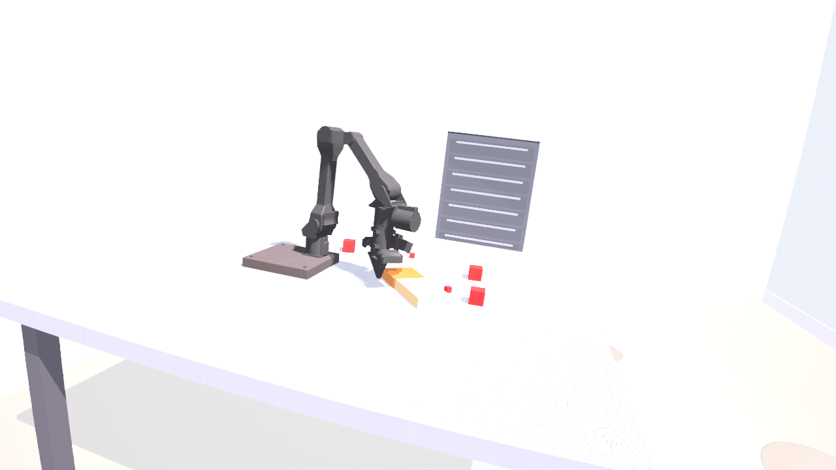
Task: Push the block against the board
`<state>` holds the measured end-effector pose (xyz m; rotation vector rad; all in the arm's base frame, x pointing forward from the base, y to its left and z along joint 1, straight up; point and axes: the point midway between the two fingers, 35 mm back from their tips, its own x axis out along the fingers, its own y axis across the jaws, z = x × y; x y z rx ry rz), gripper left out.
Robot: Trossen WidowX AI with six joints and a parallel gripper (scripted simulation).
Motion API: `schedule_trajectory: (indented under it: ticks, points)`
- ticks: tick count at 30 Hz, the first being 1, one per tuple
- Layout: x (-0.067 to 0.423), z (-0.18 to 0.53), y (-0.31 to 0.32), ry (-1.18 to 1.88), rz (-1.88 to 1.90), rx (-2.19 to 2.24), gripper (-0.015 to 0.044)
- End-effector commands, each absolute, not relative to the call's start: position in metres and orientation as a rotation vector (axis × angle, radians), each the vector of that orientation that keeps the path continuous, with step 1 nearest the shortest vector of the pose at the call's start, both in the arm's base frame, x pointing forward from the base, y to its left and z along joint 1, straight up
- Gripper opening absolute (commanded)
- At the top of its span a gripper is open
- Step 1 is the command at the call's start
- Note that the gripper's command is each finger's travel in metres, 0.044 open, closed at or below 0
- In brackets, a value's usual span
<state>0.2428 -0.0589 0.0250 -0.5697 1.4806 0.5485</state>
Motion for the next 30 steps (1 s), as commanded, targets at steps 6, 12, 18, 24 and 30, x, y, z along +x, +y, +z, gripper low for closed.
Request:
schedule_trajectory:
  ticks: [6,12,18,24,30]
  points:
    - [0.244,0.016,-0.057,1.481,0.55,-0.574,0.0]
    - [0.252,0.016,-0.051,1.481,0.55,-0.574,0.0]
    - [0.259,0.016,-0.044,1.48,0.55,-0.573,0.0]
    - [0.26,0.016,-0.044,1.48,0.55,-0.573,0.0]
    - [0.253,0.016,-0.051,1.48,0.55,-0.574,0.0]
